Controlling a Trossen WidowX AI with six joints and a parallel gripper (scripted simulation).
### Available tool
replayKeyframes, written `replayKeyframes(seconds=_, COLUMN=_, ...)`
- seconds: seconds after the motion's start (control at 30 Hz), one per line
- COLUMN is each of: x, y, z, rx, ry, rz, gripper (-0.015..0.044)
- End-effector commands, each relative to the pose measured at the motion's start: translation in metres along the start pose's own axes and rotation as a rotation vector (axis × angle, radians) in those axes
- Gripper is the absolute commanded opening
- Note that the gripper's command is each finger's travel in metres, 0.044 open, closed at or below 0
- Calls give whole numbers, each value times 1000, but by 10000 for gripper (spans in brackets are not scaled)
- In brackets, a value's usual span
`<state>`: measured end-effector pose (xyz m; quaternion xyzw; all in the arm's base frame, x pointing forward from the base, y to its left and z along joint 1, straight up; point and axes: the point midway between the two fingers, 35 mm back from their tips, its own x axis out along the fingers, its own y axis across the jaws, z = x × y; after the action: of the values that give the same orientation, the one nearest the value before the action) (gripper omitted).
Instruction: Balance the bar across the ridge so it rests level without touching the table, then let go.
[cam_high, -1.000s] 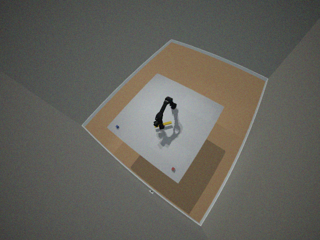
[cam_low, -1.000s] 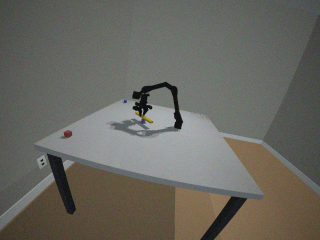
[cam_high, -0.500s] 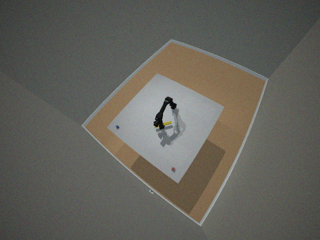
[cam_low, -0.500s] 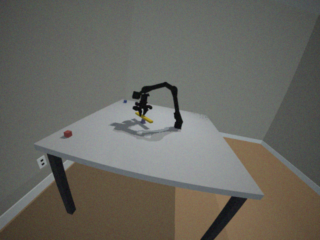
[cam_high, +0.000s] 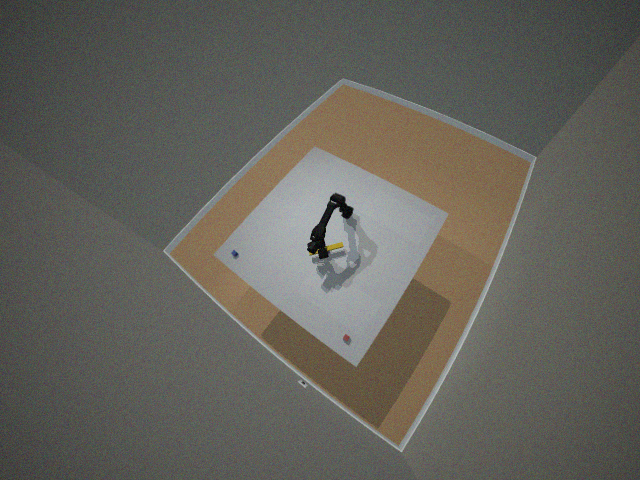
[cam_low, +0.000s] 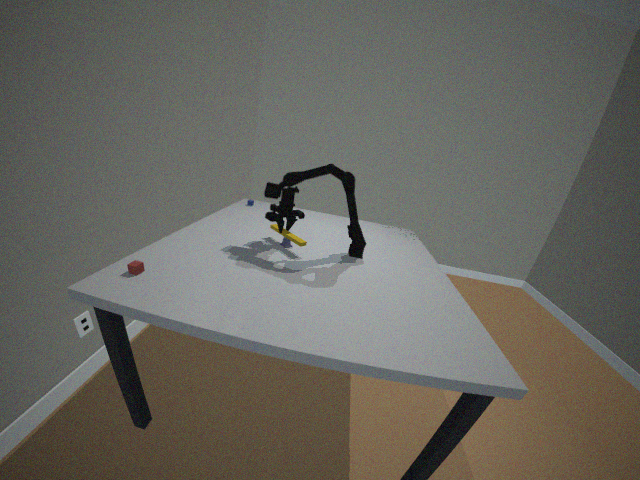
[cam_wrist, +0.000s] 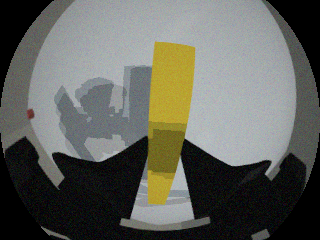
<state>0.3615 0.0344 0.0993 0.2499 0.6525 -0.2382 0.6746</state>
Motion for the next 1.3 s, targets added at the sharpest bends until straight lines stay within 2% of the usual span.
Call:
replayKeyframes(seconds=0.0, x=0, y=0, z=0, rx=0, ry=0, rz=0, gripper=0)
replayKeyframes(seconds=0.3, x=0, y=0, z=0, rx=0, ry=0, rz=0, gripper=0)
replayKeyframes(seconds=0.5, x=0, y=0, z=0, rx=0, ry=0, rz=0, gripper=157)
replayKeyframes(seconds=0.53, x=0, y=0, z=0, rx=0, ry=0, rz=0, gripper=167)
replayKeyframes(seconds=1.27, x=0, y=0, z=0, rx=0, ry=0, rz=0, gripper=169)
